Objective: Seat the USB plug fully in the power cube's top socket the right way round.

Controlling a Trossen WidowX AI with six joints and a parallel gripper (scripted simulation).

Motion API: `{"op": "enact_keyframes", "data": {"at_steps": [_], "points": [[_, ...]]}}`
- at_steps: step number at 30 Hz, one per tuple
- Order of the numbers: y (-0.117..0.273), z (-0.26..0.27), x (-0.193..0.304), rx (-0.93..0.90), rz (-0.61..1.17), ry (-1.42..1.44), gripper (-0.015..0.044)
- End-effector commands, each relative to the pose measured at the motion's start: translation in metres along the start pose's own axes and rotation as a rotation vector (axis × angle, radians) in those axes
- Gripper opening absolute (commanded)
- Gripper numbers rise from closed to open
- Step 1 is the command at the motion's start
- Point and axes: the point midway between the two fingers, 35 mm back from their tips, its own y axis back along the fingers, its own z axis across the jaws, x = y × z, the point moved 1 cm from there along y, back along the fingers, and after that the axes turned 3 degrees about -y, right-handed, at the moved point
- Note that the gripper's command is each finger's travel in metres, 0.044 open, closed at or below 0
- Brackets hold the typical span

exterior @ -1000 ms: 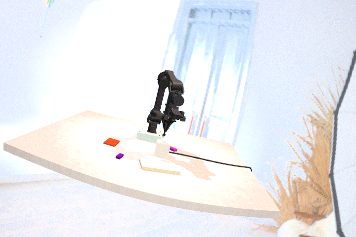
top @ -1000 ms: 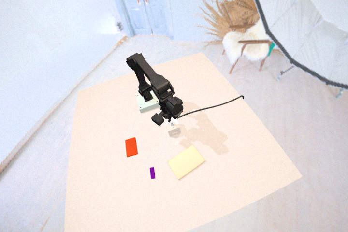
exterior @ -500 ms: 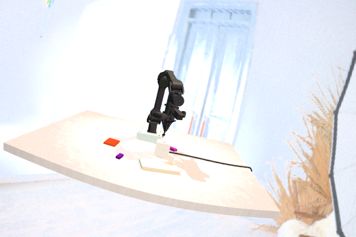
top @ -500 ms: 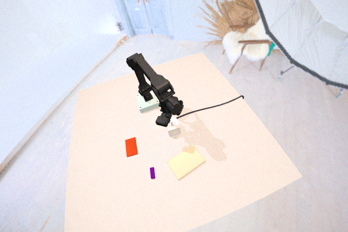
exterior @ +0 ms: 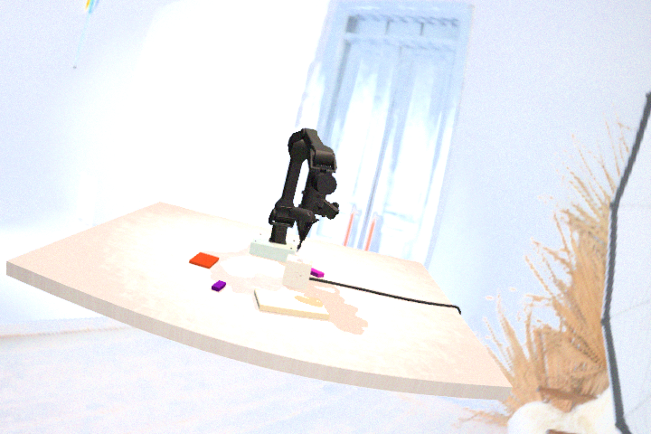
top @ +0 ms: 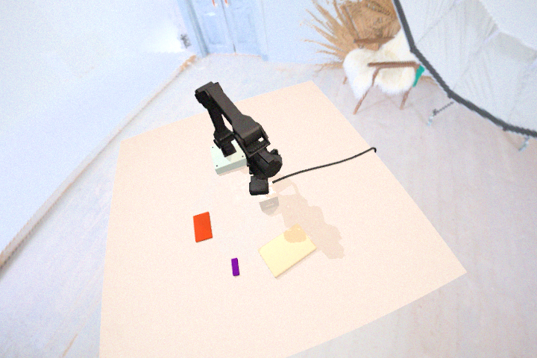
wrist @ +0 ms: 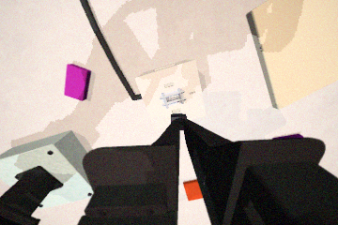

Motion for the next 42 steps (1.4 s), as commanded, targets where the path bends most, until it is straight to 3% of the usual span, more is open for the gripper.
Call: {"op": "enact_keyframes", "data": {"at_steps": [1,7,42], "points": [[-0.0003,0.0002,0.0001,-0.001,0.000,0.097,0.0000],[-0.0003,0.0002,0.0001,-0.001,0.000,0.215,0.0000],[-0.0026,0.0007,-0.0013,-0.003,-0.018,0.218,0.0000]]}}
